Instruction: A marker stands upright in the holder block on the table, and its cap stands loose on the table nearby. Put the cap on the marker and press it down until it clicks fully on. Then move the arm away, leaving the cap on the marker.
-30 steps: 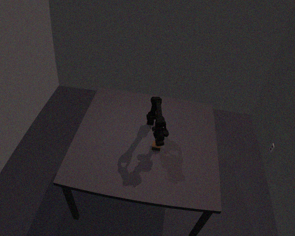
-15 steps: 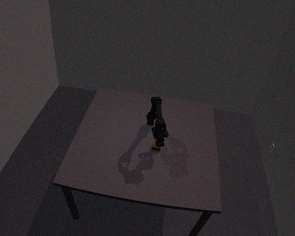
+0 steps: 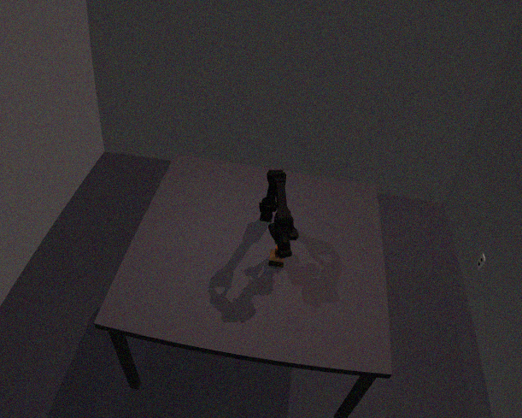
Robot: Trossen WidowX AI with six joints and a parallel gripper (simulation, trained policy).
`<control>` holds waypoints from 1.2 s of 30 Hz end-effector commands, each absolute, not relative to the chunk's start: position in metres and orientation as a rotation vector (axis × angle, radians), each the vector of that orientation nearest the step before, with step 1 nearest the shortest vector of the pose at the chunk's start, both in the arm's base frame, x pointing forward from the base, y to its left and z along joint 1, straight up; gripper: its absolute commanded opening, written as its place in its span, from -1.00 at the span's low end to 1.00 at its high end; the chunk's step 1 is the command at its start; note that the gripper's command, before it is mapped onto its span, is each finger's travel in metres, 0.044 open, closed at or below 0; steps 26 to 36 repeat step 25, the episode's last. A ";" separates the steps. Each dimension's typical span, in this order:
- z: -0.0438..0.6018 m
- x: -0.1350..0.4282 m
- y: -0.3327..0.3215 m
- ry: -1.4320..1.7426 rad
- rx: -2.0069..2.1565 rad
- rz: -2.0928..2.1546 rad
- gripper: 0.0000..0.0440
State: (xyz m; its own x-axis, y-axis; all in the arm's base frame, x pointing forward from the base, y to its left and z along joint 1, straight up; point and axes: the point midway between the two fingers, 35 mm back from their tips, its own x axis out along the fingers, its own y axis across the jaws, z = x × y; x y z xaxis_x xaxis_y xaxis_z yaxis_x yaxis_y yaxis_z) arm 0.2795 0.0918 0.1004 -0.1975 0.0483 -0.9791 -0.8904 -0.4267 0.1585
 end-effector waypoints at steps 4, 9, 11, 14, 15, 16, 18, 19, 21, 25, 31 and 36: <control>0.113 0.281 0.096 0.955 -1.378 1.683 1.00; 0.128 0.285 0.099 0.899 -1.401 1.654 1.00; 0.136 0.287 0.100 0.875 -1.412 1.644 1.00; 0.145 0.288 0.101 0.845 -1.427 1.634 1.00; 0.147 0.289 0.101 0.834 -1.432 1.631 1.00; 0.149 0.289 0.101 0.823 -1.437 1.628 1.00; 0.154 0.290 0.101 0.804 -1.445 1.621 1.00; 0.157 0.290 0.101 0.796 -1.448 1.616 1.00; 0.162 0.290 0.101 0.782 -1.453 1.607 0.98; 0.170 0.290 0.100 0.761 -1.460 1.590 0.83; 0.170 0.290 0.100 0.761 -1.460 1.590 0.83; 0.170 0.290 0.100 0.761 -1.460 1.590 0.83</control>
